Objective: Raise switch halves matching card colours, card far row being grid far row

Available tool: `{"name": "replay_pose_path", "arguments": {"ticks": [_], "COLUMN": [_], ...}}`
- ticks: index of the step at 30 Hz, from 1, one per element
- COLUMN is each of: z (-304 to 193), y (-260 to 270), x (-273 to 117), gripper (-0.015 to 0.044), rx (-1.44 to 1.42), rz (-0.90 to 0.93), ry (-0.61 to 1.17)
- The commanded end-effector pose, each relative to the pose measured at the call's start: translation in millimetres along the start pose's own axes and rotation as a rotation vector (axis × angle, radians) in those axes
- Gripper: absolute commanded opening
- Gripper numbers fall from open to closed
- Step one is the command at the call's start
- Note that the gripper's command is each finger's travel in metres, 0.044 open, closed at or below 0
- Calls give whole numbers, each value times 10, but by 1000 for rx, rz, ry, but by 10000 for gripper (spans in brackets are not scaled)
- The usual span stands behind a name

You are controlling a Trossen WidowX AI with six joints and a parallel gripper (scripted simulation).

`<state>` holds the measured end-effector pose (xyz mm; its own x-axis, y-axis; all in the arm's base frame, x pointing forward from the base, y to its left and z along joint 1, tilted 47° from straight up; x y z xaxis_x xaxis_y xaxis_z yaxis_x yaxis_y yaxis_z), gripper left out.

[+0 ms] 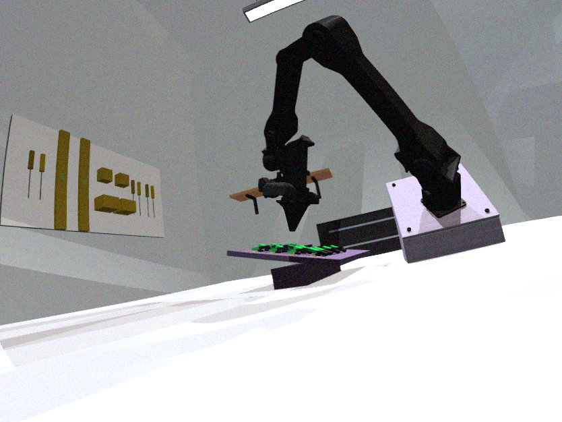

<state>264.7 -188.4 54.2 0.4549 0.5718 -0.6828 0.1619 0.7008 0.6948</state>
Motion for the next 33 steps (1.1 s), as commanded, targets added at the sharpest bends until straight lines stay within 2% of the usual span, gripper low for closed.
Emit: {"name": "replay_pose_path", "arguments": {"ticks": [1, 19, 33], "z": [-19, -25, -25], "y": [4, 9, 9], "x": [34, 271, 274], "gripper": [0, 0, 0], "rx": [10, 10, 10], "rz": [7, 8, 8], "ry": [1, 0, 0]}}
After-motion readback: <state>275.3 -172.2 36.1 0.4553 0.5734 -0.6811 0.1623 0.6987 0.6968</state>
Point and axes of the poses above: the point midway between the two fingers, 35 mm back from their tips, its own x axis out along the fingers, its own y axis across the jaws, z = x × y, the point moved 6 cm from there along -x, back along the fingers, and after that the axes turned 8 degrees about -x, right-handed, at the moved point
